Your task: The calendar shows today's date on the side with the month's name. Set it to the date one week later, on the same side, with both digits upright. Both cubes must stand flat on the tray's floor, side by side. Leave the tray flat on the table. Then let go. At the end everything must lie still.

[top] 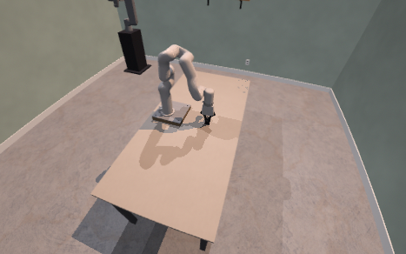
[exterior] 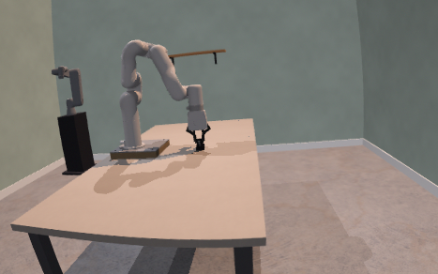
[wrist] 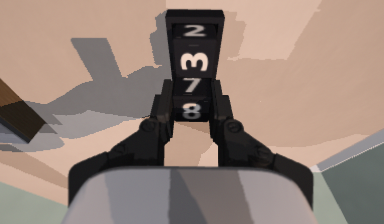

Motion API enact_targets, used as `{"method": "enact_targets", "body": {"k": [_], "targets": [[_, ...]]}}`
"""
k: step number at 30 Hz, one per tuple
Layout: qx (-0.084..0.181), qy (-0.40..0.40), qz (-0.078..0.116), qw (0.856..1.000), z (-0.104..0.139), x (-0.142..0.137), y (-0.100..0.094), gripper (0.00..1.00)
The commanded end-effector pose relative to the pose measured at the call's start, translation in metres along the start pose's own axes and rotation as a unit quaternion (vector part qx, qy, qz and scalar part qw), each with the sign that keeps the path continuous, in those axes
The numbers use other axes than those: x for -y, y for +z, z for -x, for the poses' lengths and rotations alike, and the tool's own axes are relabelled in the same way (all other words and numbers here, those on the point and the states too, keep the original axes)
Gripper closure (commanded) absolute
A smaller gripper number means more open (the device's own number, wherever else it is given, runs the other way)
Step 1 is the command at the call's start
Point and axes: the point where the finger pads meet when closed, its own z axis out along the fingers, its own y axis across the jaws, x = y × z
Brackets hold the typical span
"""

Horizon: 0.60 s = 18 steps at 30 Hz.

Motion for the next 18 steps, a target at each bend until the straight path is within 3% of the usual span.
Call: {"method": "enact_targets", "body": {"k": [1,18], "targets": [[0.000,0.000,0.002,1.000,0.0000,-0.0014,0.0026,0.73],[0.000,0.000,0.002,1.000,0.0000,-0.0014,0.0051,0.73]]}}
